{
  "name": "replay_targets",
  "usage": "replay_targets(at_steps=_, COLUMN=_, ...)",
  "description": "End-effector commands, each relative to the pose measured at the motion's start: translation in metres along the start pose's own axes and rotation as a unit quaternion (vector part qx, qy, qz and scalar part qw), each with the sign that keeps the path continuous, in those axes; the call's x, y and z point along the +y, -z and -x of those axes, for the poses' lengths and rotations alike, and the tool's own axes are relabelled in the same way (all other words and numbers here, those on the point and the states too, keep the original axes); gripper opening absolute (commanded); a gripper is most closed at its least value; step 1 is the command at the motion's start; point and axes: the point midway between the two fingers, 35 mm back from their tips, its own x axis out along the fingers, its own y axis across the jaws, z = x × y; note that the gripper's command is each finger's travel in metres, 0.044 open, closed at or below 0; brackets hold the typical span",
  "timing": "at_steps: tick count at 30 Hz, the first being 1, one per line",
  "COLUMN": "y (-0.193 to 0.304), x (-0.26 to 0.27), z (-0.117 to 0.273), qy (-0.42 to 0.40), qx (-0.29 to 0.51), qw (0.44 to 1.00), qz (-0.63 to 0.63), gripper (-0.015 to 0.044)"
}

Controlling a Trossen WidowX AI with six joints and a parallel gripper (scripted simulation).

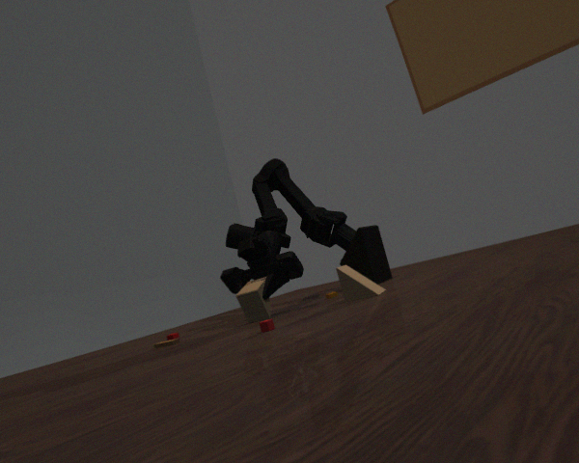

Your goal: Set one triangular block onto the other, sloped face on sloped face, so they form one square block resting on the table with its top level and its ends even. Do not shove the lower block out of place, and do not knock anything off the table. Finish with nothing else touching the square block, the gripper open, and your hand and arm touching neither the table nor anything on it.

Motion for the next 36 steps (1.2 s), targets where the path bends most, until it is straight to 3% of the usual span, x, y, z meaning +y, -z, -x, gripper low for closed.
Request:
replay_targets(at_steps=1, y=0.001, x=-0.001, z=0.0, qy=0.002, qx=0.006, qw=1.0, qz=-0.003, gripper=0.0105)
replay_targets(at_steps=14, y=0.001, x=-0.001, z=0.0, qy=0.002, qx=0.006, qw=1.0, qz=-0.003, gripper=0.044)
replay_targets(at_steps=27, y=-0.012, x=-0.001, z=0.005, qy=0.0, qx=0.006, qw=1.0, qz=-0.003, gripper=0.044)
replay_targets(at_steps=36, y=-0.078, x=0.0, z=0.063, qy=0.0, qx=0.003, qw=1.0, qz=-0.003, gripper=0.044)
